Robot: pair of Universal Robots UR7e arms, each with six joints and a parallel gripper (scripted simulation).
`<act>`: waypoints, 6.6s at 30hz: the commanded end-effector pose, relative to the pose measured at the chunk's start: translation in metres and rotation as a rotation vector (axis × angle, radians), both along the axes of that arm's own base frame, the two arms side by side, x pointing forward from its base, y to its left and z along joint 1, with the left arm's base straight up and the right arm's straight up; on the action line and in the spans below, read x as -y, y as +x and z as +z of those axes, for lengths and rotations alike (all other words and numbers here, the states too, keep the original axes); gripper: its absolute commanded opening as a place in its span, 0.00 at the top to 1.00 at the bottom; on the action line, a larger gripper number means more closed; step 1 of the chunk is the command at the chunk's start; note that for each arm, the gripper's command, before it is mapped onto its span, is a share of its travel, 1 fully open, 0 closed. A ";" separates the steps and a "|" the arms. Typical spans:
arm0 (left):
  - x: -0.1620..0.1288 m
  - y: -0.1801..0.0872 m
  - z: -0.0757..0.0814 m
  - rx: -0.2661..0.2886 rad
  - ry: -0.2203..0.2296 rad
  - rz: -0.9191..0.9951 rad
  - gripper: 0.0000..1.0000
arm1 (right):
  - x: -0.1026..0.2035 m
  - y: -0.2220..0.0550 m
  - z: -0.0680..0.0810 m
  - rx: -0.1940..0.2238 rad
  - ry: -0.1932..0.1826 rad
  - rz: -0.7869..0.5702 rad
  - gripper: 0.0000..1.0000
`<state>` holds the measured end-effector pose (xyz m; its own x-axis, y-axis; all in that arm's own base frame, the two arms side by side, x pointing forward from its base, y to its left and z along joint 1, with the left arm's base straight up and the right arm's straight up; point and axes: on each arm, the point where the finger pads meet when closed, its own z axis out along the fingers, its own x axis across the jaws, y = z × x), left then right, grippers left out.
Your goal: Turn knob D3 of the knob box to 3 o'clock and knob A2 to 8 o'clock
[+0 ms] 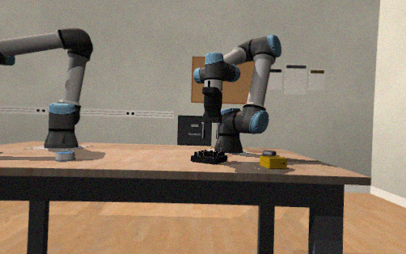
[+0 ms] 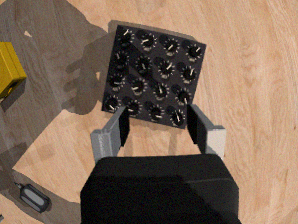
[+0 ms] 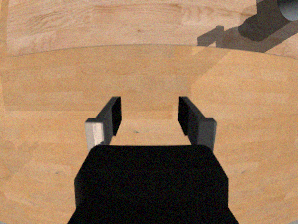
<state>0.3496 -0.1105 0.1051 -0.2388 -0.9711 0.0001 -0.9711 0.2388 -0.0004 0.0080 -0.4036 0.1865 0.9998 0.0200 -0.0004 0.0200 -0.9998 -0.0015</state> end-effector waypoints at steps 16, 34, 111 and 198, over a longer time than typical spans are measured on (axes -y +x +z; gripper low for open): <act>0.019 0.041 0.071 0.001 -0.001 0.000 0.00 | 0.000 0.000 0.000 0.000 -0.002 0.000 0.00; 0.025 0.055 0.095 0.001 -0.001 0.000 0.00 | 0.000 0.000 0.000 0.000 -0.002 0.000 0.00; -0.014 -0.045 0.095 0.000 0.000 0.000 0.00 | 0.000 0.000 0.000 0.000 -0.002 0.000 0.00; -0.039 -0.109 0.095 0.000 0.000 0.000 0.00 | 0.000 0.000 0.000 0.000 -0.002 0.000 0.00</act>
<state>0.2402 -0.0714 0.2000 -0.2388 -0.9711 0.0001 -0.9711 0.2388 0.0000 0.0080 -0.4036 0.1865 0.9998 0.0200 -0.0004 0.0200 -0.9998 -0.0015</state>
